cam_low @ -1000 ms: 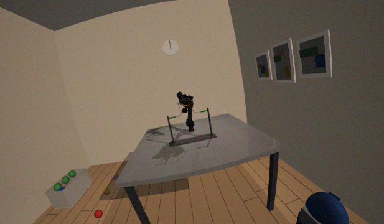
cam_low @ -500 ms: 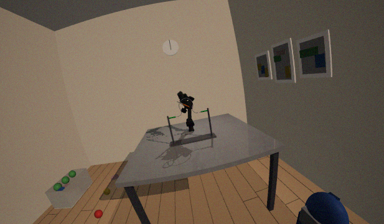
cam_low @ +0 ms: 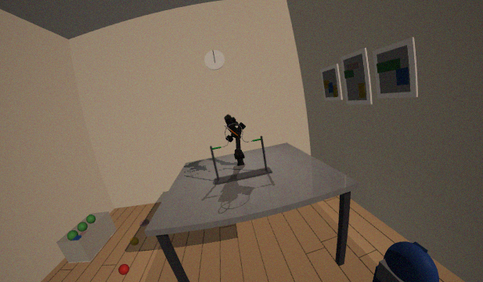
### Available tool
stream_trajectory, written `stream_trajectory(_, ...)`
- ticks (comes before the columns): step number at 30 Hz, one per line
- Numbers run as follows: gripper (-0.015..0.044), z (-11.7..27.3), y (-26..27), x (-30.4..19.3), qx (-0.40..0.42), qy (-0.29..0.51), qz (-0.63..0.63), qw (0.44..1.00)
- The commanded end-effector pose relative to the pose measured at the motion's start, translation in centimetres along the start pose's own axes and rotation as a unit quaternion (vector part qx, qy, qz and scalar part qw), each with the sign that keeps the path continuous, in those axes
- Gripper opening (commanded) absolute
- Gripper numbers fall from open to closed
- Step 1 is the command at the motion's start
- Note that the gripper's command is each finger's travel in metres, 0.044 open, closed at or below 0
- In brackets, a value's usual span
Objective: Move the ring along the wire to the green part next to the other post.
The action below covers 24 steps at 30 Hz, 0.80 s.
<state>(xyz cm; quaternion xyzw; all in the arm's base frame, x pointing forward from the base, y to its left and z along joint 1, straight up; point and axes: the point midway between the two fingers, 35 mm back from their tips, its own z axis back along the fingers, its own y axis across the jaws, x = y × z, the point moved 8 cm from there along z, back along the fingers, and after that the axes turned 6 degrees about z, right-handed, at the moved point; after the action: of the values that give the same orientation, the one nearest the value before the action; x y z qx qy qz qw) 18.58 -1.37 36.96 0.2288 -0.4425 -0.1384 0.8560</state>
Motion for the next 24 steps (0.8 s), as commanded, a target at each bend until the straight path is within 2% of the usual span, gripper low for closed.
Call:
stream_trajectory(1, -0.0150, 0.15, 0.12, 0.11, -0.014, -0.005, 0.024, 1.000)
stream_trajectory(24, -0.0150, -0.04, -0.09, -0.19, -0.110, -0.016, 0.162, 0.981)
